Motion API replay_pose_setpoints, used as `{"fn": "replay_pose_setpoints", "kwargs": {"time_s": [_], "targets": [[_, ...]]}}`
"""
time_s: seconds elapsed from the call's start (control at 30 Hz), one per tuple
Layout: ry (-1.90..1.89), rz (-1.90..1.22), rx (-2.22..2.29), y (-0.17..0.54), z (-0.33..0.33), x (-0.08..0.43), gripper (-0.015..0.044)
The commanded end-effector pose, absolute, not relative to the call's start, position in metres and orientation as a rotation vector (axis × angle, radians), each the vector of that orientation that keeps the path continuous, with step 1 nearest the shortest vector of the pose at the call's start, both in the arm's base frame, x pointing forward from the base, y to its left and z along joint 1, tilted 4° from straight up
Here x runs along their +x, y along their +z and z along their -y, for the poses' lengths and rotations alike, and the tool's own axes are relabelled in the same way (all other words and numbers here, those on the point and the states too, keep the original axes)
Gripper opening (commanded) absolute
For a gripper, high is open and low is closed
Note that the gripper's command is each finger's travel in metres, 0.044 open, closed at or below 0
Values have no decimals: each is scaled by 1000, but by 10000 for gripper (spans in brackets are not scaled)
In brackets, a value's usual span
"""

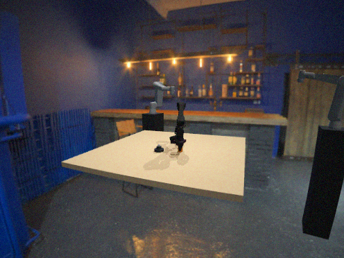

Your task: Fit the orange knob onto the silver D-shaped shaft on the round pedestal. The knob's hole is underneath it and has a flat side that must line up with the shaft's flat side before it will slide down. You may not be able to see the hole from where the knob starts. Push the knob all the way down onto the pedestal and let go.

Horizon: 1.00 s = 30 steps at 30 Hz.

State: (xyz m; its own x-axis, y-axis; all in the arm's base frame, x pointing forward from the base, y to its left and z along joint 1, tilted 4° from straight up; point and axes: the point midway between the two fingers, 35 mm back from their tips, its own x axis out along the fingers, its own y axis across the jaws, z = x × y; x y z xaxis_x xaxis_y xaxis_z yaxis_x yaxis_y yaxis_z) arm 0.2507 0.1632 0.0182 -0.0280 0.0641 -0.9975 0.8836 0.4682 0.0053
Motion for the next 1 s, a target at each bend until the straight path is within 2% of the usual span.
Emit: {"fn": "replay_pose_setpoints", "kwargs": {"time_s": [0.0,0.17,0.2,0.97], "targets": [[-817,-1464,889,18,-164,250,137],[-769,-1419,869,29,-167,260,6],[-771,-1421,870,34,-167,260,0],[-817,-1462,888,157,-155,255,0]]}}
